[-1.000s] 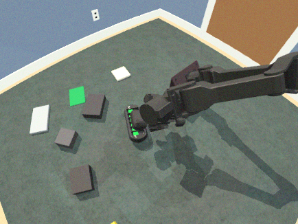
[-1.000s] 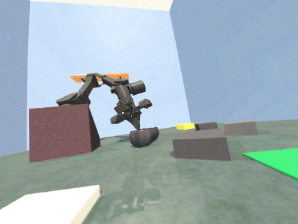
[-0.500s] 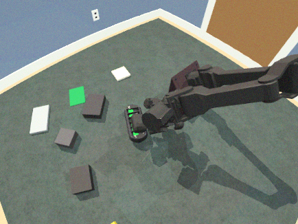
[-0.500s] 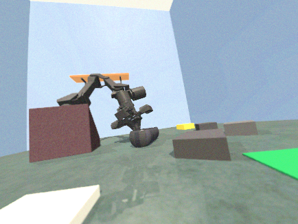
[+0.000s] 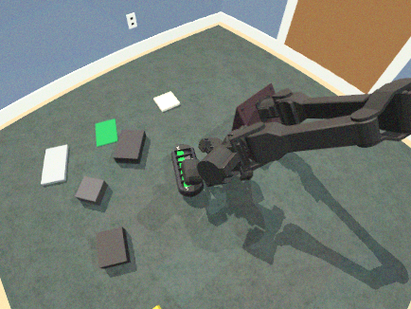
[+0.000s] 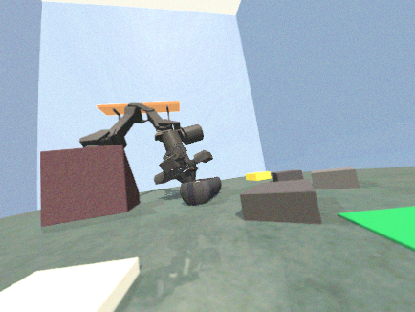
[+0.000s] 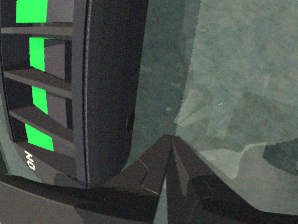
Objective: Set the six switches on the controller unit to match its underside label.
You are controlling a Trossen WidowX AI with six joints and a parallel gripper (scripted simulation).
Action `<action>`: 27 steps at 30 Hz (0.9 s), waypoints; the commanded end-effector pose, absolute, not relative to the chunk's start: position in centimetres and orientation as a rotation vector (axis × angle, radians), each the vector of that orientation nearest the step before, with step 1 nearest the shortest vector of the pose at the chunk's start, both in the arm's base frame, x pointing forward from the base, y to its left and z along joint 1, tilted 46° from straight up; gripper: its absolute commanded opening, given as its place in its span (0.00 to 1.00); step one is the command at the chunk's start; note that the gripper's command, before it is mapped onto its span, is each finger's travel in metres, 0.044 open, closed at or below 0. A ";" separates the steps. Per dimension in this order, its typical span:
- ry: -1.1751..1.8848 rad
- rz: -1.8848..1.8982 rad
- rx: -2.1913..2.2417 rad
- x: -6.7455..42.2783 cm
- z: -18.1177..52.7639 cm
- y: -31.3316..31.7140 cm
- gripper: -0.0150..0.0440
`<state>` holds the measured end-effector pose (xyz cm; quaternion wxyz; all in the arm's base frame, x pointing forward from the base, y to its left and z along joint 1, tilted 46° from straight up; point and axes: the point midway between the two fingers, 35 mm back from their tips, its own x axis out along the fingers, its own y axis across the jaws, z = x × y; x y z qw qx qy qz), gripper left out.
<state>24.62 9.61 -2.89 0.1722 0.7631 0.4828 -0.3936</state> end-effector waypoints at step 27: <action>1.365 -1.120 2.167 25.7 -3.3 9.3 0.25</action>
